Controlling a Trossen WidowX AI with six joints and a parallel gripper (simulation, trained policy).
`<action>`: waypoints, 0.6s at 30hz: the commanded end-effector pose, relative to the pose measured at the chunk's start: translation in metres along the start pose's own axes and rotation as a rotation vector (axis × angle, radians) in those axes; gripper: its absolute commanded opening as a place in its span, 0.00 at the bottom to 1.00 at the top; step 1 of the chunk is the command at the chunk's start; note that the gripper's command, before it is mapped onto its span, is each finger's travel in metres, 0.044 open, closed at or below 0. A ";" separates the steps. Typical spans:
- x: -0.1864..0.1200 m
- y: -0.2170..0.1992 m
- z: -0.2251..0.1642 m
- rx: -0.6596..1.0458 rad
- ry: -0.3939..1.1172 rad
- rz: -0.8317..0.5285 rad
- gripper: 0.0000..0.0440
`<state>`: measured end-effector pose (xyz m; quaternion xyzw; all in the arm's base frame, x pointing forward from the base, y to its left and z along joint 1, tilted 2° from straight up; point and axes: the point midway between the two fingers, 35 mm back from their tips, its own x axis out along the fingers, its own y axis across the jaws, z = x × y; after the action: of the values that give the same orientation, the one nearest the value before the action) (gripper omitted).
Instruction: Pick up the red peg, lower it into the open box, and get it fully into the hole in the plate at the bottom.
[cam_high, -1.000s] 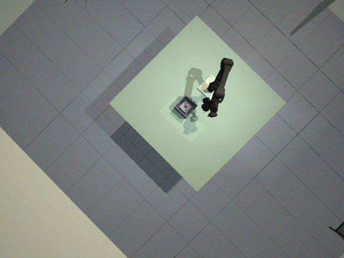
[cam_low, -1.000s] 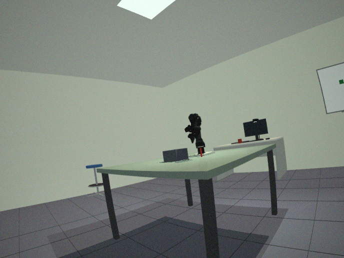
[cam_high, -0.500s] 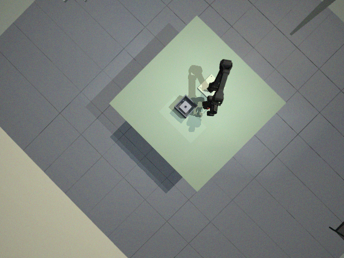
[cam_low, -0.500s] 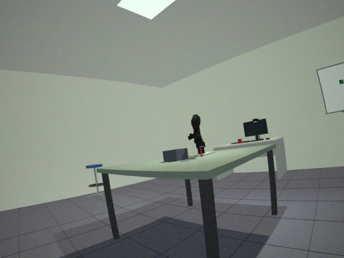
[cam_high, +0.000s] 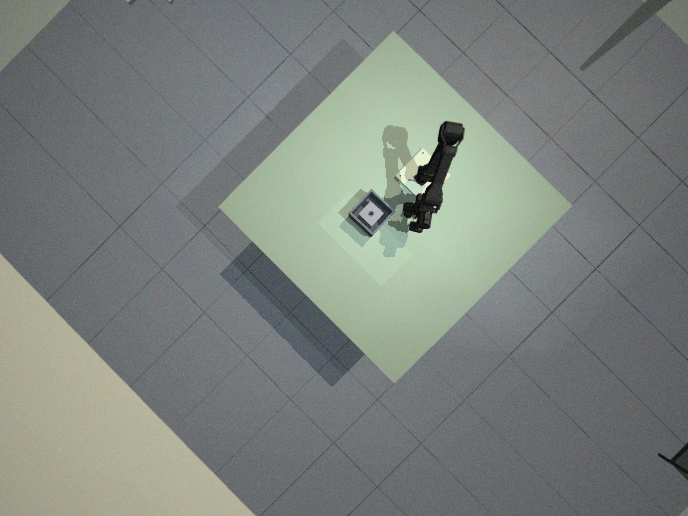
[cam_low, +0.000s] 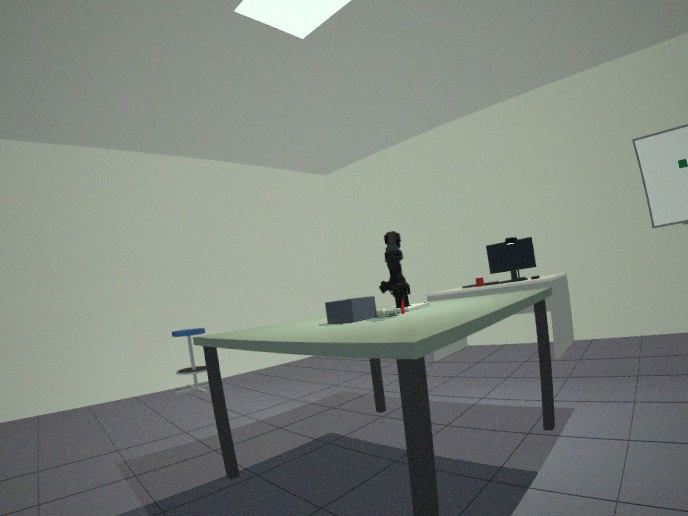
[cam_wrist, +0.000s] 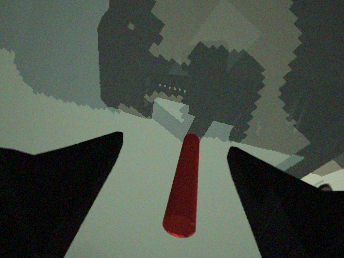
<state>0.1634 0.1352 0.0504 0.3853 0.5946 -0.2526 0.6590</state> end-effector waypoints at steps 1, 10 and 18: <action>0.008 -0.007 -0.001 0.038 0.019 -0.022 0.65; 0.007 -0.009 -0.003 0.066 0.079 -0.040 0.12; -0.010 0.002 0.008 0.027 0.039 0.011 0.00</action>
<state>0.1601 0.1291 0.0486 0.4009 0.6130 -0.2623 0.6283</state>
